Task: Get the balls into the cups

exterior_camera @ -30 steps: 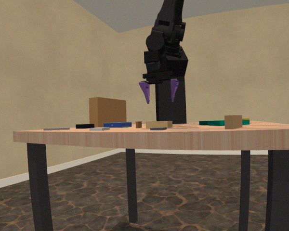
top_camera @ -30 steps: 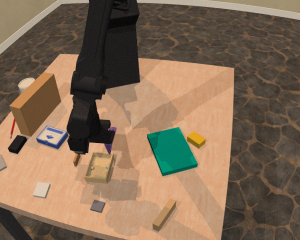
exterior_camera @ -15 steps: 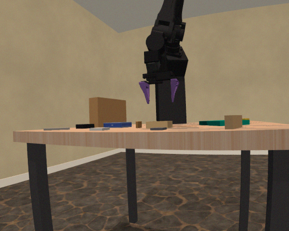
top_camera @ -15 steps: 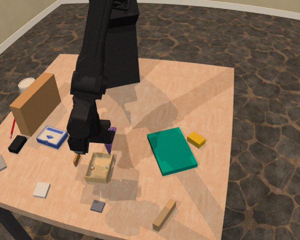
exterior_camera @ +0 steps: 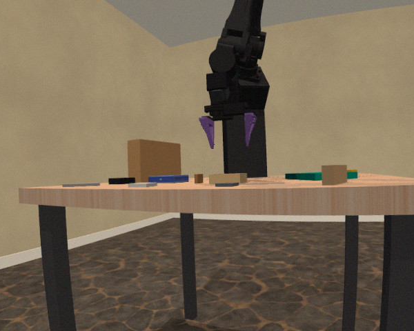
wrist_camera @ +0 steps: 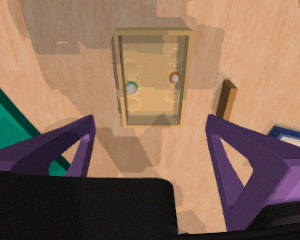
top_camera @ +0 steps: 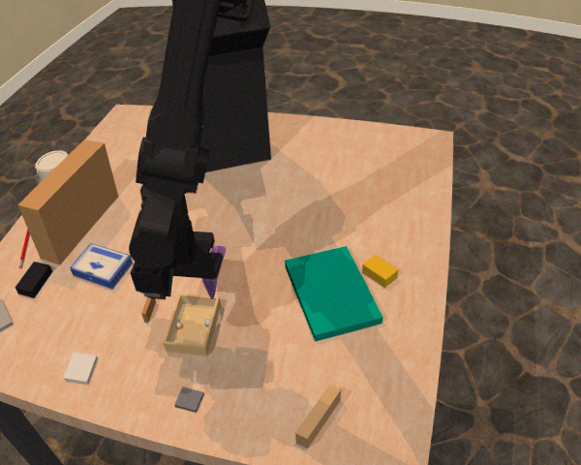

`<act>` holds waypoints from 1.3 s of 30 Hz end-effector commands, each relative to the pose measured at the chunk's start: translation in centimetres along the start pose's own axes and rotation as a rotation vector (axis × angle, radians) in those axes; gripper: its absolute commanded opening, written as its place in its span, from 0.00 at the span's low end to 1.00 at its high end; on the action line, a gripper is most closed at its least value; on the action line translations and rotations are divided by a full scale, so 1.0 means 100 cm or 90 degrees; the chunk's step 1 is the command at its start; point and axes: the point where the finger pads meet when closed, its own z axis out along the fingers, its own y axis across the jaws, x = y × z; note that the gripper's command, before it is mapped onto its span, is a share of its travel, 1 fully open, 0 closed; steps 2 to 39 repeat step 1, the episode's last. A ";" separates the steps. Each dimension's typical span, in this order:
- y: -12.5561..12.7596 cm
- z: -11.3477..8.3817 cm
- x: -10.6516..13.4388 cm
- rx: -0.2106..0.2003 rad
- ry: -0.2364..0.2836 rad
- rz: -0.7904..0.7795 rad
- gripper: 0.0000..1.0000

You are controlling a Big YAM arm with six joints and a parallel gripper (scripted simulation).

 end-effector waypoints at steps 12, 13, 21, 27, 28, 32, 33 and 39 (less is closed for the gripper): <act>-0.008 -0.007 -0.004 0.007 -0.006 0.000 0.87; -0.008 -0.007 -0.004 0.007 -0.006 0.000 0.87; -0.008 -0.007 -0.004 0.007 -0.006 0.000 0.87; -0.008 -0.007 -0.004 0.007 -0.006 0.000 0.87; -0.008 -0.007 -0.004 0.007 -0.006 0.000 0.87; -0.008 -0.007 -0.004 0.007 -0.006 0.000 0.87; -0.008 -0.007 -0.004 0.007 -0.006 0.000 0.87; -0.008 -0.007 -0.004 0.007 -0.006 0.000 0.87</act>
